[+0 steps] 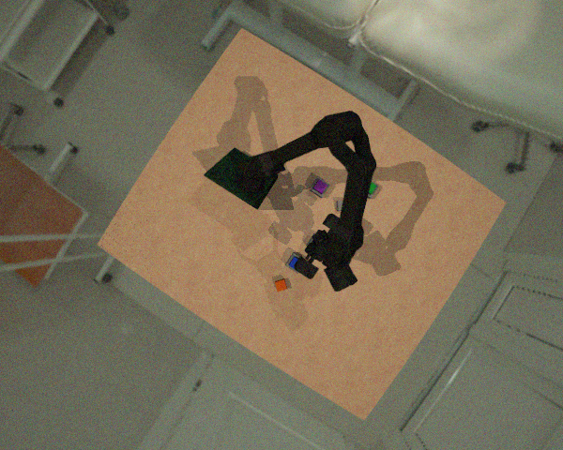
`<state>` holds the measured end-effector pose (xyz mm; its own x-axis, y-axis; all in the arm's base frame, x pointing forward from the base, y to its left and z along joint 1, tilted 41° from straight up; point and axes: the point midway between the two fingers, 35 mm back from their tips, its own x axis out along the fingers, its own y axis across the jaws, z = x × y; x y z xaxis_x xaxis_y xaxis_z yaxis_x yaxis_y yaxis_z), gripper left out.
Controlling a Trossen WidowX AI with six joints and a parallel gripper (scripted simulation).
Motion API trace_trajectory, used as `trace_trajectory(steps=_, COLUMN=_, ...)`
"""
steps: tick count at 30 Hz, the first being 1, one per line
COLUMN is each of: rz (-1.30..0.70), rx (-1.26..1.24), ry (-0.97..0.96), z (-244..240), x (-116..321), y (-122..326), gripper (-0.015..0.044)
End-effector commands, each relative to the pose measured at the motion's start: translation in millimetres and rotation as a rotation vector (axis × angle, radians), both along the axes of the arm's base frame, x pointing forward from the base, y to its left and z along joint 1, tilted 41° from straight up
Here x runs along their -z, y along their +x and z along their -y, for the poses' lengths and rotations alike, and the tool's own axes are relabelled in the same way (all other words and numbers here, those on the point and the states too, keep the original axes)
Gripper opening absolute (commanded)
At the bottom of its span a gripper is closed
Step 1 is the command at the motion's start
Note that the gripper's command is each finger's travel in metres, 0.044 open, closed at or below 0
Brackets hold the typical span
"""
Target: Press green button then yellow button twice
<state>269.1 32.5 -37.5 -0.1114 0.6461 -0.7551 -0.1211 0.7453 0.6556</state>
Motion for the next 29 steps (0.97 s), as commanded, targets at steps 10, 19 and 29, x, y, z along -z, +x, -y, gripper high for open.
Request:
trace_trajectory(steps=10, rz=0.017, rx=0.002, ry=-0.025, z=-44.6, x=-93.1, y=9.4, gripper=0.0204)
trace_trajectory(steps=19, rz=0.014, rx=0.000, ry=-0.003, z=-114.0, x=-200.4, y=-39.1, gripper=0.0400)
trace_trajectory(steps=29, rz=0.011, rx=-0.002, ry=0.003, z=-120.5, x=-212.6, y=-49.1, gripper=0.0400)
